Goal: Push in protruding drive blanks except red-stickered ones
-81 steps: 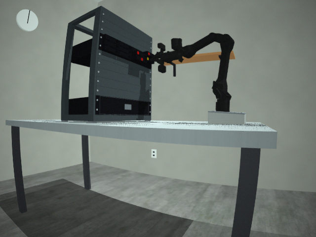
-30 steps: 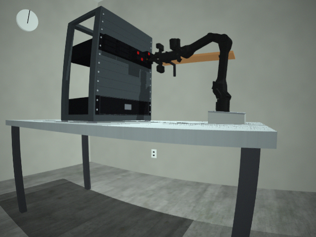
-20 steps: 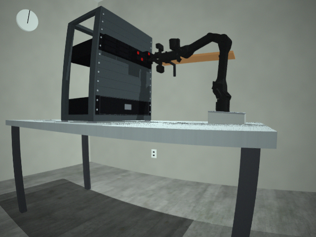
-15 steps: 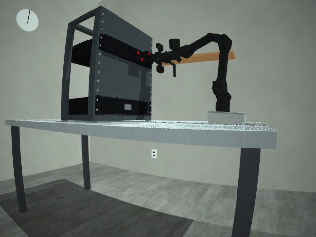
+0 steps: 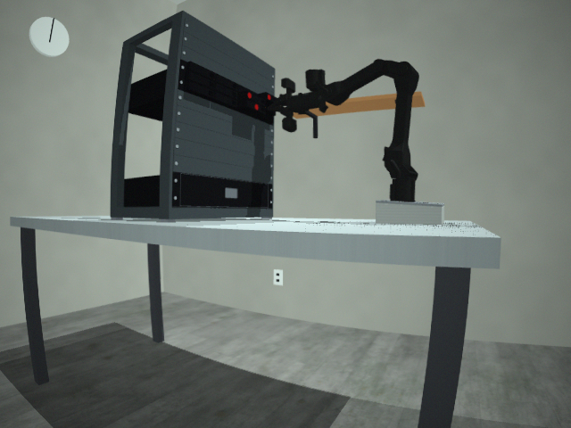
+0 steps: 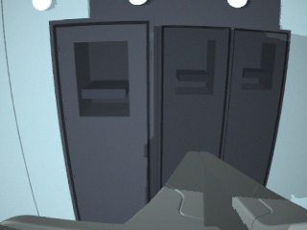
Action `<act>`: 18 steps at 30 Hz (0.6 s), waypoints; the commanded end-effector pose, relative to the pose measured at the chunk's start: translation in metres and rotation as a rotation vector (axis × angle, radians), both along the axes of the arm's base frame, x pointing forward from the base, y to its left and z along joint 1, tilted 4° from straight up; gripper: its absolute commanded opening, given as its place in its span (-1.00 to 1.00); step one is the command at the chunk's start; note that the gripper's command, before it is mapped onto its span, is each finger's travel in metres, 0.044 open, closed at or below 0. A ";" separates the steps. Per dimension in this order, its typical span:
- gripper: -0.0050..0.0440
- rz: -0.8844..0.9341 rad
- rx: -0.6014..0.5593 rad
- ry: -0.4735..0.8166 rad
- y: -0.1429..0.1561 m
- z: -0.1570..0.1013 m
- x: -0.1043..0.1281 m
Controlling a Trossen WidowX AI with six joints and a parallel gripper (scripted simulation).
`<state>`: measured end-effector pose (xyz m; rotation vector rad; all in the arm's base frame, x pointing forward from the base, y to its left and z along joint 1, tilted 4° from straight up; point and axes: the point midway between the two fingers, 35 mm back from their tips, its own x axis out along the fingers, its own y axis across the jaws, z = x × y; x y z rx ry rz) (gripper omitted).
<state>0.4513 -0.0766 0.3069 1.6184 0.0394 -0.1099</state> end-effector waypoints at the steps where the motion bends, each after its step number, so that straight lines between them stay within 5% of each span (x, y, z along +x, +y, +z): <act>1: -0.80 -0.006 -0.009 -0.038 -0.001 0.017 -0.001; 18: -0.80 -0.006 -0.009 -0.038 -0.001 0.018 0.002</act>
